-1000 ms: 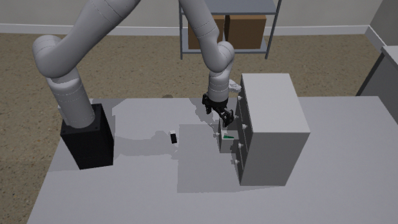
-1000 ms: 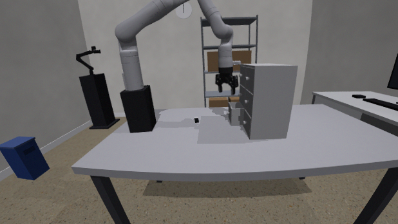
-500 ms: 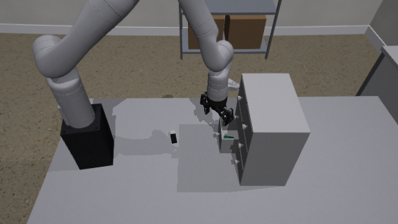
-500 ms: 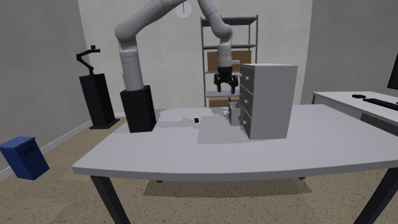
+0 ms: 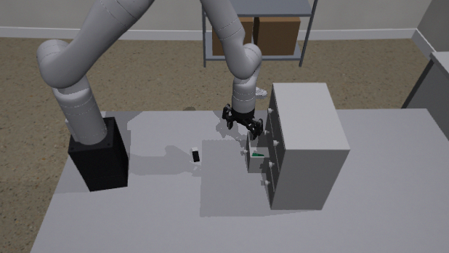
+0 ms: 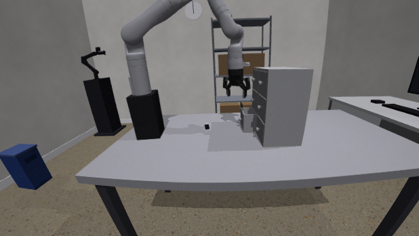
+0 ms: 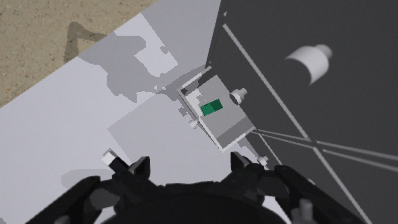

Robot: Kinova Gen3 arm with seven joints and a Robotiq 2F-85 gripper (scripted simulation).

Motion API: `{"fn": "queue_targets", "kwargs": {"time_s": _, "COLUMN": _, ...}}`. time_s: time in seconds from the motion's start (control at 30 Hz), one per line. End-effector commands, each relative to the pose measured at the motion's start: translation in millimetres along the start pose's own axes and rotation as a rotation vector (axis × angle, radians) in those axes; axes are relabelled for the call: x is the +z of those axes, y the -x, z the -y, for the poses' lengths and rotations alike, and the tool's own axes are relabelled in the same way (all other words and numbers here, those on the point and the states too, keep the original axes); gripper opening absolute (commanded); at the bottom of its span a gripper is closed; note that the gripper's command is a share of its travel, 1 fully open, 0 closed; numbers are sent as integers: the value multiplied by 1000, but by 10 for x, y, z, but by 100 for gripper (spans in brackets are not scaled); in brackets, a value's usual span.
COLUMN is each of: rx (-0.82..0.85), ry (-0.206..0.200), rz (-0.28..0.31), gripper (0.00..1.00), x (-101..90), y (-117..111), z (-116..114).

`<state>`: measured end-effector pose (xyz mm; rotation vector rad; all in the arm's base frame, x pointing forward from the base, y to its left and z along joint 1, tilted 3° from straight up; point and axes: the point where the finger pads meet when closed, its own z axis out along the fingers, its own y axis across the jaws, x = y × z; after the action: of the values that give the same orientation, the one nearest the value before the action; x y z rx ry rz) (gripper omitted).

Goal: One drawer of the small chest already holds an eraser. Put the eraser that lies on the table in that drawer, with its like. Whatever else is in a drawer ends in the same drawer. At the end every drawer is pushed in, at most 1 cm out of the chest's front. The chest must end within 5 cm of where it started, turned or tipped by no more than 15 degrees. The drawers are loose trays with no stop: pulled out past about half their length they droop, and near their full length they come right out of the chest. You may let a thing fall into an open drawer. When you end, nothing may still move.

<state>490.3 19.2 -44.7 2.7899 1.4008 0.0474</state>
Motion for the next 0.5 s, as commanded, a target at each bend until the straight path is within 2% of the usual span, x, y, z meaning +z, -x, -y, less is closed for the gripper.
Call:
{"fn": "queue_targets", "kwargs": {"time_s": 0.0, "rx": -30, "ry": 2, "rz": -6, "gripper": 100, "x": -44, "y": -3, "z": -1}}
{"fn": "queue_targets", "kwargs": {"time_s": 0.47, "rx": -261, "ry": -5, "rz": -1, "gripper": 100, "x": -140, "y": 44, "z": 77}}
